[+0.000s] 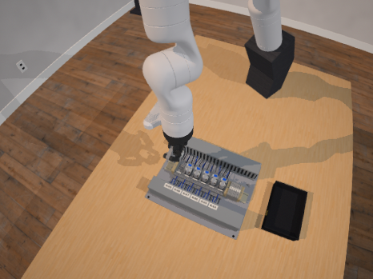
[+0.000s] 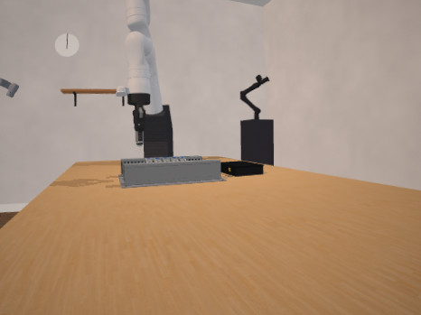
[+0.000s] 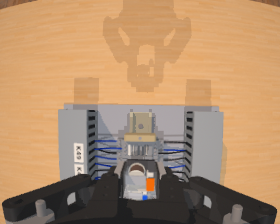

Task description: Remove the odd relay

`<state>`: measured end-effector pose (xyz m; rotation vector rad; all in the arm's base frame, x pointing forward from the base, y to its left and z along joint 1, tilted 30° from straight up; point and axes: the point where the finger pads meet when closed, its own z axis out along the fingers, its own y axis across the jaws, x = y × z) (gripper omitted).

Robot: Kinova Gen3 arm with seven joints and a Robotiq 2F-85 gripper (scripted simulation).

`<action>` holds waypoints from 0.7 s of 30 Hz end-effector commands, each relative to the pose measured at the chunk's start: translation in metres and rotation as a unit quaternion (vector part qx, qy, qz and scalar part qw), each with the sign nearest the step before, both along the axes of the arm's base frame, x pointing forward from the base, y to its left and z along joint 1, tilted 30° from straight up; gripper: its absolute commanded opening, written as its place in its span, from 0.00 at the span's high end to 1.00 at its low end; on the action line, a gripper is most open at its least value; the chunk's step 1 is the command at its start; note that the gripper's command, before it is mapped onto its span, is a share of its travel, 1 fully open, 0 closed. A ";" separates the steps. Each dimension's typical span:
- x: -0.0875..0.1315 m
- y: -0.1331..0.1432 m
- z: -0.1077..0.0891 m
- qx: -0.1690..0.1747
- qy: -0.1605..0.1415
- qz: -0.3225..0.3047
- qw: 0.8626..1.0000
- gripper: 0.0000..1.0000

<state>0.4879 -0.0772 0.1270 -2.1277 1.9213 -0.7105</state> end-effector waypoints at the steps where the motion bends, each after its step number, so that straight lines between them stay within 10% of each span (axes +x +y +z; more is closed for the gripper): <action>1: 0.000 0.000 0.002 -0.001 -0.001 -0.001 1.000 1.00; 21: -0.001 0.004 0.001 -0.001 -0.001 -0.001 1.000 1.00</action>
